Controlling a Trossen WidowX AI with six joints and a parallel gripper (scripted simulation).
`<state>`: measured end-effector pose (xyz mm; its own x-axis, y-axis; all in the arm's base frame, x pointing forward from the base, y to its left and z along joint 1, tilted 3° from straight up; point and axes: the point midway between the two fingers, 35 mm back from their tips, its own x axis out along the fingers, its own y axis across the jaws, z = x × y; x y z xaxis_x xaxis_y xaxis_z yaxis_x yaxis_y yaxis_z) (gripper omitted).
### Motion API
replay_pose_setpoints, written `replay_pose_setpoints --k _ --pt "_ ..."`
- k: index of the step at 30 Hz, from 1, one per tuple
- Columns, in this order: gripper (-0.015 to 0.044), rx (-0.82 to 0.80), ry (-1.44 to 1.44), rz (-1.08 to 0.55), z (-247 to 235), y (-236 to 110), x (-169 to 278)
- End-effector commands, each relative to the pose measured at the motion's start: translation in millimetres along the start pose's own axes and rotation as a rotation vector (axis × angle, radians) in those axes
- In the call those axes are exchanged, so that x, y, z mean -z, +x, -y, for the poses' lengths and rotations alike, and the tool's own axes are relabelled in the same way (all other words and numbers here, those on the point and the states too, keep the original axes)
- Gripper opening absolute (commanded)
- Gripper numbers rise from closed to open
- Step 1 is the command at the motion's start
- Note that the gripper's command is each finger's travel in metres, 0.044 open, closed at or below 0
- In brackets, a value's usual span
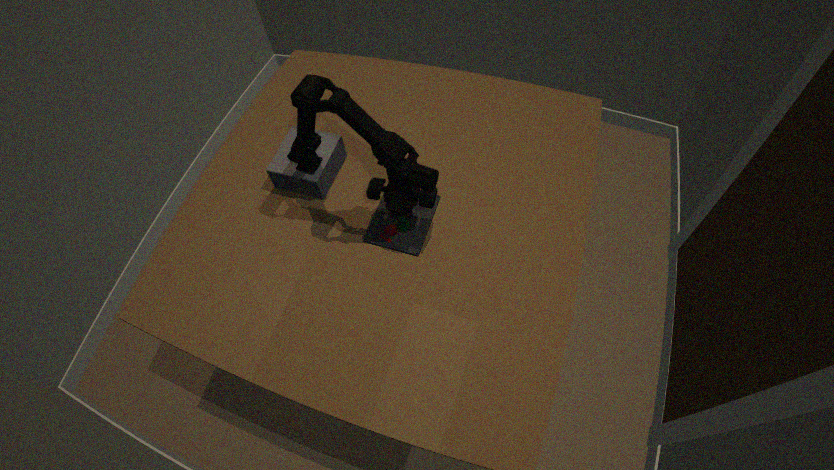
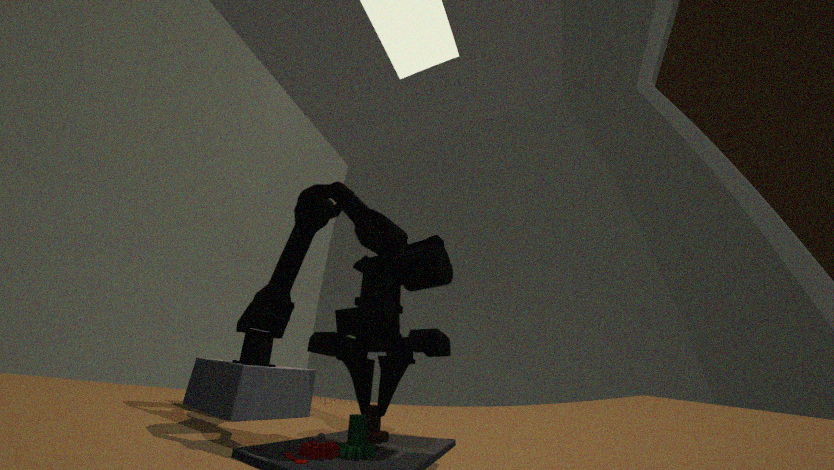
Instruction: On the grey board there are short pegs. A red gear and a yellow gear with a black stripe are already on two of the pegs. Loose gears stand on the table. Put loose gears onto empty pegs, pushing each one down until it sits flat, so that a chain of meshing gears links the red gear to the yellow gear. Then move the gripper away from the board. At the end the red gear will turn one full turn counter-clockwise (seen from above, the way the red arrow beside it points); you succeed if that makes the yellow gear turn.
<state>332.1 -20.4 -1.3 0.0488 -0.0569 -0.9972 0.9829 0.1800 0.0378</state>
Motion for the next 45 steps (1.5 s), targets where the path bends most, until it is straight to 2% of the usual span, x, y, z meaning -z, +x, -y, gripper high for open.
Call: replay_pose_setpoints --k 1,20,27,45 --pt "0.0000 0.001 0.008 -0.002 0.4 1.1 0.1" --pt "0.0000 0.001 -0.450 -0.002 0.9 3.3 0.0" --pt "0.0000 0.001 -0.375 -0.002 0.3 4.8 0.6" --pt "0.0000 0.002 0.061 -0.002 0.4 7.4 0.1"
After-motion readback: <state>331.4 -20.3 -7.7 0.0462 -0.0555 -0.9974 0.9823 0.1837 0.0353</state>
